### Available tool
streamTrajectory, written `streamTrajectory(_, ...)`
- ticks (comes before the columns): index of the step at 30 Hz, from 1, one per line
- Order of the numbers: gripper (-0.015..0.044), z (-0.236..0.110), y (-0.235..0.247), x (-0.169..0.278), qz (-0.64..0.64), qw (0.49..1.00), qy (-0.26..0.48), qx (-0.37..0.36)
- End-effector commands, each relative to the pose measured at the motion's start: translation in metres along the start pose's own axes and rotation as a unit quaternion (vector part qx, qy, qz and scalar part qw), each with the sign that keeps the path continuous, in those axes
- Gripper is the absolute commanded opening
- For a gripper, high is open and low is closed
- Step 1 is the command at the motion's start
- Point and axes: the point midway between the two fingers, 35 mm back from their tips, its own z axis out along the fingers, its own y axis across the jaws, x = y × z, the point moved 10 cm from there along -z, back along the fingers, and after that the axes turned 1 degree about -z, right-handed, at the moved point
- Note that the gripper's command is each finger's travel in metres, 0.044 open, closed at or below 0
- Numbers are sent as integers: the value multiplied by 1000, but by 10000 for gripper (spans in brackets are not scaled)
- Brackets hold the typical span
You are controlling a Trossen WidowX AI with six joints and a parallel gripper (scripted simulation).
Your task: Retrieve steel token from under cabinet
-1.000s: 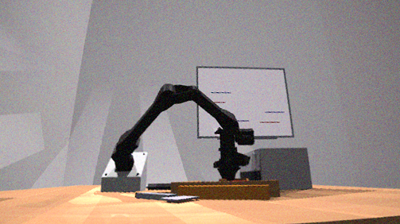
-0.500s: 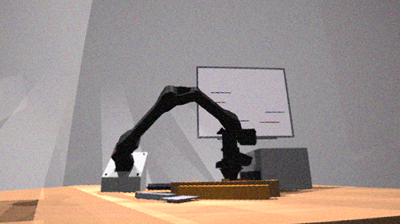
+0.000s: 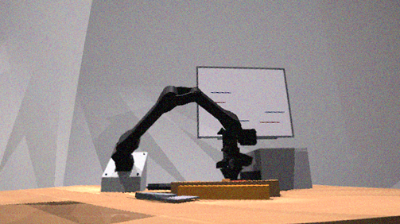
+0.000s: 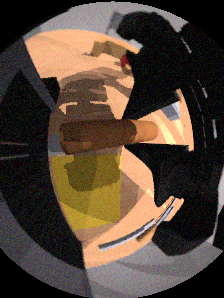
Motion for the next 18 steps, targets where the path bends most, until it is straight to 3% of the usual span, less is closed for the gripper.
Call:
streamTrajectory(1, 0, 1, 0, -1, 1, 1000, 0, 0)
streamTrajectory(18, 0, 1, 0, 6, 1, 1000, 0, 0)
